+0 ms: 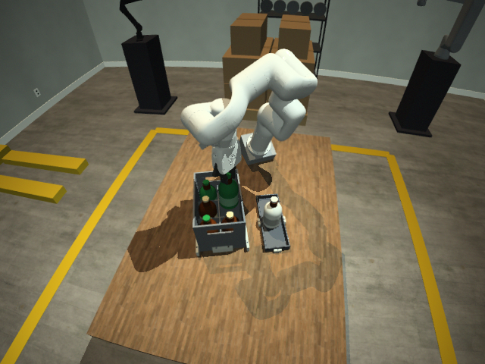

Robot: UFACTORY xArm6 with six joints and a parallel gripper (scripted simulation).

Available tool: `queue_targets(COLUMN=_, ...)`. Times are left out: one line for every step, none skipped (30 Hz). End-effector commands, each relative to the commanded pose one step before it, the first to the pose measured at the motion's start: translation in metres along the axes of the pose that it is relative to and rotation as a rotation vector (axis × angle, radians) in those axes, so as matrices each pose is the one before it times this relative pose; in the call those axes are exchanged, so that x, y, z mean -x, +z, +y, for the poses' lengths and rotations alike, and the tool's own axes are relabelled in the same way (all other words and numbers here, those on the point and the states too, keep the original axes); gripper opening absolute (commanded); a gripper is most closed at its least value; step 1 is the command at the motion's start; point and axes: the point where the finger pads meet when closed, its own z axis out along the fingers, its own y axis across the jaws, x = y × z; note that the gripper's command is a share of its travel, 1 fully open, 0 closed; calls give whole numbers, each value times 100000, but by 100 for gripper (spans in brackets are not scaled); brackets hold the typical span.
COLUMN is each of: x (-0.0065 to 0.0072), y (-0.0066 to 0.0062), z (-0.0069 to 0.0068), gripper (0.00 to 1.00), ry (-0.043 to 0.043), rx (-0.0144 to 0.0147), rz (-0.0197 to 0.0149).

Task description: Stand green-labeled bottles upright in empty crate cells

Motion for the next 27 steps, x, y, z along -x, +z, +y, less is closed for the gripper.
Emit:
queue_targets(x=22, y=409, z=-58, gripper=0, ry=-86, rx=-266, rz=13)
queue_targets(x=0, y=102, z=-1, gripper=0, ry=0, rx=0, rz=-1)
queue_targets(x=0, y=97, z=0, gripper=0, ry=0, rx=0, rz=0)
queue_targets(x=0, y=91, z=0, gripper=0, ry=0, rx=0, rz=0)
queue_targets(x=0, y=86, z=0, gripper=0, ry=0, rx=0, rz=0)
queue_targets(x=0, y=80, z=0, gripper=0, ry=0, rx=0, rz=0)
queue_targets(x=0, y=74, z=-1, gripper=0, ry=0, rx=0, rz=-1)
queue_targets(x=0, y=68, z=0, gripper=0, ry=0, rx=0, rz=0)
queue_targets(x=0, y=61, z=0, gripper=0, ry=0, rx=0, rz=0)
queue_targets(x=0, y=55, z=0, gripper=0, ry=0, rx=0, rz=0)
queue_targets(x=0, y=0, z=0, gripper=0, ry=0, rx=0, rz=0)
queue_targets(x=0, y=0, z=0, gripper=0, ry=0, rx=0, rz=0)
queue_targets(x=0, y=48, z=0, gripper=0, ry=0, rx=0, rz=0)
queue_targets(x=0, y=42, z=0, gripper=0, ry=0, rx=0, rz=0)
queue_targets(x=0, y=36, z=0, gripper=0, ry=0, rx=0, rz=0)
queue_targets(x=0, y=30, z=0, gripper=0, ry=0, rx=0, rz=0)
queue_targets(x=0, y=24, z=0, gripper=0, ry=0, rx=0, rz=0)
queue_targets(x=0, y=19, z=0, gripper=0, ry=0, rx=0, rz=0)
queue_targets(x=0, y=14, z=0, gripper=0, ry=0, rx=0, rz=0)
queue_targets(x=0, y=10, z=0, gripper=0, ry=0, rx=0, rz=0)
queue_targets(x=0, y=6, z=0, gripper=0, ry=0, rx=0, rz=0)
queue_targets(x=0, y=3, z=0, gripper=0, ry=0, rx=0, rz=0)
queue_targets(x=0, y=1, z=0, gripper=0, ry=0, rx=0, rz=0)
queue_targets(x=0, y=0, z=0, gripper=0, ry=0, rx=0, rz=0)
queue_targets(x=0, y=0, z=0, gripper=0, ry=0, rx=0, rz=0)
queue_targets(x=0, y=0, z=0, gripper=0, ry=0, rx=0, rz=0)
queue_targets(x=0, y=0, z=0, gripper=0, ry=0, rx=0, rz=0)
